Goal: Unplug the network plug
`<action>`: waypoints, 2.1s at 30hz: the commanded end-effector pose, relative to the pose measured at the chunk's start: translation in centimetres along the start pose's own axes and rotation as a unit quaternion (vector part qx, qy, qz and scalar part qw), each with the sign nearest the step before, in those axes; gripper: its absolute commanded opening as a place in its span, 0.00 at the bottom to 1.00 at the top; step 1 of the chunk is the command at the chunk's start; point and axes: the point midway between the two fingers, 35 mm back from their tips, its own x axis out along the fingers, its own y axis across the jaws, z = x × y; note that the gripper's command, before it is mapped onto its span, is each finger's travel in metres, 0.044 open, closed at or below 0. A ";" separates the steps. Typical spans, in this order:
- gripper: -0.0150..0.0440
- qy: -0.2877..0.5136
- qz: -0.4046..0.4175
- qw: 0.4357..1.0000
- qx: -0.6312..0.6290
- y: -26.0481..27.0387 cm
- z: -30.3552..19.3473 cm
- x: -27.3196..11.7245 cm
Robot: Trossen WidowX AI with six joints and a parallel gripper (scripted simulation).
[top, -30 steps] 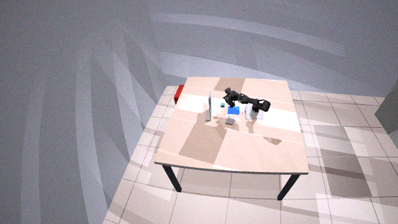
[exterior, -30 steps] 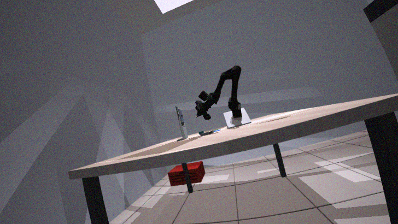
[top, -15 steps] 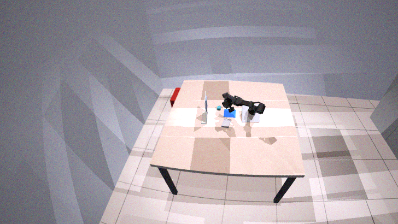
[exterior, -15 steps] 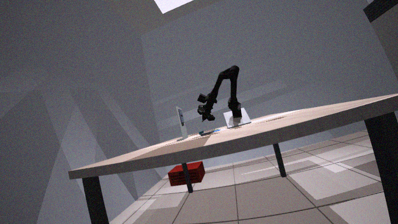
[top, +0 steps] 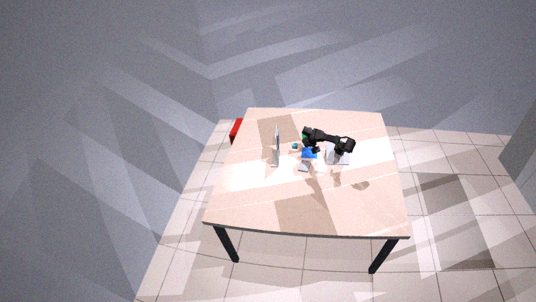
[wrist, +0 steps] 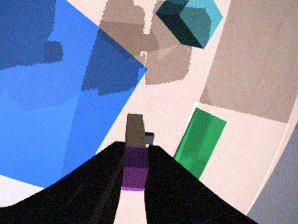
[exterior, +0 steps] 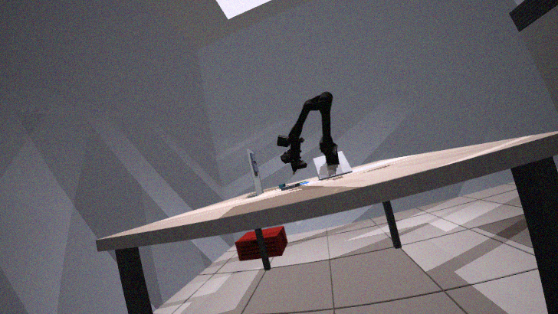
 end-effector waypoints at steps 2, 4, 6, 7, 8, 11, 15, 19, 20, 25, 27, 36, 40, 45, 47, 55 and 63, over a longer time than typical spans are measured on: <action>0.25 0.015 0.019 1.000 0.010 0.6 -0.4 -0.1; 0.25 0.015 0.019 1.000 0.010 0.7 -0.4 0.0; 0.25 0.015 0.019 1.000 0.010 0.8 -0.4 0.2; 0.25 0.015 0.019 1.000 0.010 0.9 -0.4 0.4; 0.25 0.015 0.019 1.000 0.010 1.0 -0.4 0.5; 0.25 0.015 0.019 1.000 0.010 1.2 -0.3 0.9; 0.25 0.015 0.019 1.000 0.010 1.5 -0.3 1.3; 0.25 0.015 0.019 1.000 0.010 1.8 -0.3 1.8; 0.25 0.015 0.019 1.000 0.010 1.9 -0.3 1.9; 0.25 0.015 0.019 1.000 0.010 2.3 -0.3 2.5; 0.25 0.015 0.020 1.000 0.010 2.5 -0.3 2.7; 0.25 0.015 0.020 1.000 0.010 3.3 -0.3 3.6; 0.25 0.015 0.020 1.000 0.011 3.7 -0.4 4.0; 0.25 0.014 0.020 1.000 0.011 4.1 -0.5 4.5; 0.25 0.014 0.020 1.000 0.011 4.3 -0.5 4.7; 0.25 0.014 0.021 1.000 0.011 4.5 -0.4 4.9; 0.25 0.012 0.022 1.000 0.011 4.5 -0.4 4.9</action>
